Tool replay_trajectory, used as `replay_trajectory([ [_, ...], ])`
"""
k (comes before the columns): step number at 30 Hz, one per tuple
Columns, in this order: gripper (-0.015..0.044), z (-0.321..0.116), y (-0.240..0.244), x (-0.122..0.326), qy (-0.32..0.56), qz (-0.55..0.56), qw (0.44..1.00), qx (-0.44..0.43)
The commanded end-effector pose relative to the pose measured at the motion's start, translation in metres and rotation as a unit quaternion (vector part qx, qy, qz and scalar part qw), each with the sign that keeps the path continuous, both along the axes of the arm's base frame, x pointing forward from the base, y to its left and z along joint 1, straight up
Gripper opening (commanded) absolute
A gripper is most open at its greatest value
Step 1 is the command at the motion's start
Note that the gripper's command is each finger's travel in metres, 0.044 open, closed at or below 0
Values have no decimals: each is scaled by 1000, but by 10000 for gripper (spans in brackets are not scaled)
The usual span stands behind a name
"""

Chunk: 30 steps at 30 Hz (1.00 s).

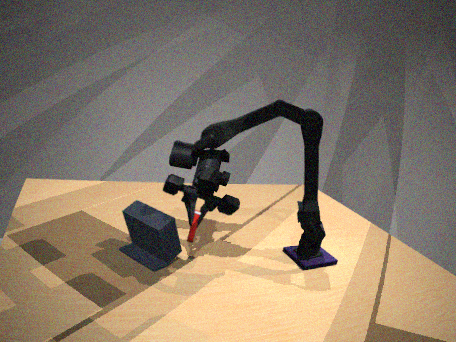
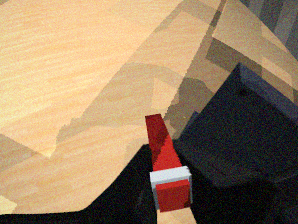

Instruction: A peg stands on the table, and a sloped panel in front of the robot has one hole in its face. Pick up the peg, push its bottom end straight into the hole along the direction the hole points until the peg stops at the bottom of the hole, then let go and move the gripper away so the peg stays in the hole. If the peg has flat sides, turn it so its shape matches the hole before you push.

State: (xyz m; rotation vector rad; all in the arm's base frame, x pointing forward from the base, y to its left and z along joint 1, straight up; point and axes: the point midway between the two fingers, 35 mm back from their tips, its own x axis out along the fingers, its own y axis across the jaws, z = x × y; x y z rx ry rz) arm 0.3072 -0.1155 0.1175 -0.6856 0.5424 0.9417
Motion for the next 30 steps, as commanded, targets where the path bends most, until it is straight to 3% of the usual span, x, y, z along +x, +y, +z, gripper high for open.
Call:
replay_trajectory([
  [1, 0, -1, -4, -2, 0, -17, 1000, 14],
  [30, 0, 2, -37, -16, -12, -122, 989, 87],
])
